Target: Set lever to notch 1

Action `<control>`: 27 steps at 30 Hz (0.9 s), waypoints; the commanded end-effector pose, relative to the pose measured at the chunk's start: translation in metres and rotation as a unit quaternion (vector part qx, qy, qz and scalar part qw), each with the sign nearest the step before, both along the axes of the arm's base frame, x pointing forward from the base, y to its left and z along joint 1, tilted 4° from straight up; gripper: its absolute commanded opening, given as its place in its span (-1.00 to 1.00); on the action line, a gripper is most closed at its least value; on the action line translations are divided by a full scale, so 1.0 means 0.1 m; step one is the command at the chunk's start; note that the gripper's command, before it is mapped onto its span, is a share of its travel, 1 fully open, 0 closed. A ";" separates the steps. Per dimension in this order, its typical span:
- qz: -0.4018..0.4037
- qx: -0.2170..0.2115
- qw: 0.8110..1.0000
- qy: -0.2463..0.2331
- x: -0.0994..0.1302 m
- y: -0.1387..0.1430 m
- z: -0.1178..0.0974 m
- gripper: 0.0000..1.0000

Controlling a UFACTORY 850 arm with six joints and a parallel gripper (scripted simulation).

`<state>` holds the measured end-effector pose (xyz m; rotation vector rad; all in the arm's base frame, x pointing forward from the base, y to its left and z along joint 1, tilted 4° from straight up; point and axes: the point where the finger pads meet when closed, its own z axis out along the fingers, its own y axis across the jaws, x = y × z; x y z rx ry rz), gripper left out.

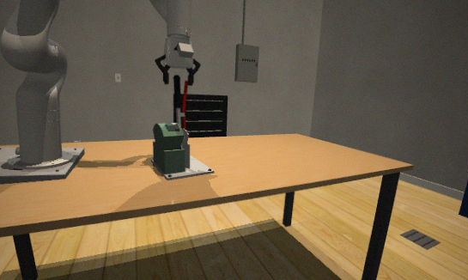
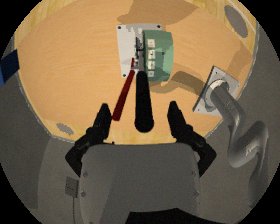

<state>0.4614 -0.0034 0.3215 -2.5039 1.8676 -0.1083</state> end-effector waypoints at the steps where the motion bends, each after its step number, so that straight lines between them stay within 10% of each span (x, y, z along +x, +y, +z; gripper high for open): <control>1: 0.000 0.000 1.000 -0.001 0.01 0.00 -0.04 1.00; 27: 0.000 0.000 1.000 -0.001 0.02 0.00 -0.13 1.00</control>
